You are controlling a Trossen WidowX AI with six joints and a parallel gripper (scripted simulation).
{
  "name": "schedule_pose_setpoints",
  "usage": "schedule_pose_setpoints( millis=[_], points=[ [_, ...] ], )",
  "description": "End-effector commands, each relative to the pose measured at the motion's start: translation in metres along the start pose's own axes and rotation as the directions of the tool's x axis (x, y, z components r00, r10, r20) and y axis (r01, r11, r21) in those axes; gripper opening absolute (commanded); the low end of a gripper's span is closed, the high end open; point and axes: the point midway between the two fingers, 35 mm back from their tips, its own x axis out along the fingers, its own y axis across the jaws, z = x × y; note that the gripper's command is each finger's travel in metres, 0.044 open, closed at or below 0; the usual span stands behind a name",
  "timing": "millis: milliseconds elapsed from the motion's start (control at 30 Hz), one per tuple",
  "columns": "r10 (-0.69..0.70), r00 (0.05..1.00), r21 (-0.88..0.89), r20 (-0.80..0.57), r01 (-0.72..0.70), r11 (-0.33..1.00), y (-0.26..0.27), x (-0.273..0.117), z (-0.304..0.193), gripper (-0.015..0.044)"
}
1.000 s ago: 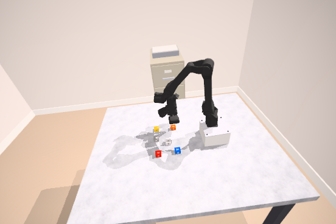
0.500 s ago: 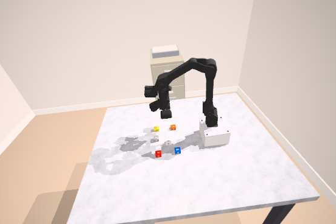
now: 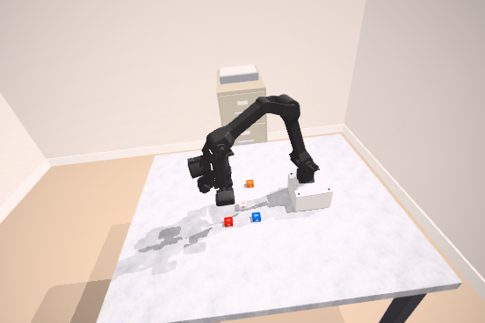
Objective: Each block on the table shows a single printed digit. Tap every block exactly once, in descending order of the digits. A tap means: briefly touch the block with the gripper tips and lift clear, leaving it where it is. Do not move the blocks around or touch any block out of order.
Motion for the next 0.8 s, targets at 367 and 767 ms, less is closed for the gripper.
schedule_pose_setpoints(
  millis=[367, 767],
  points=[
    [-0.005, 1.000, 0.022, 0.003, 0.005, 1.000, 0.000, 0.081, 0.003, 0.0020],
    [-0.005, 1.000, 0.022, 0.003, 0.005, 1.000, 0.000, 0.096, 0.003, 0.0020]
  ],
)
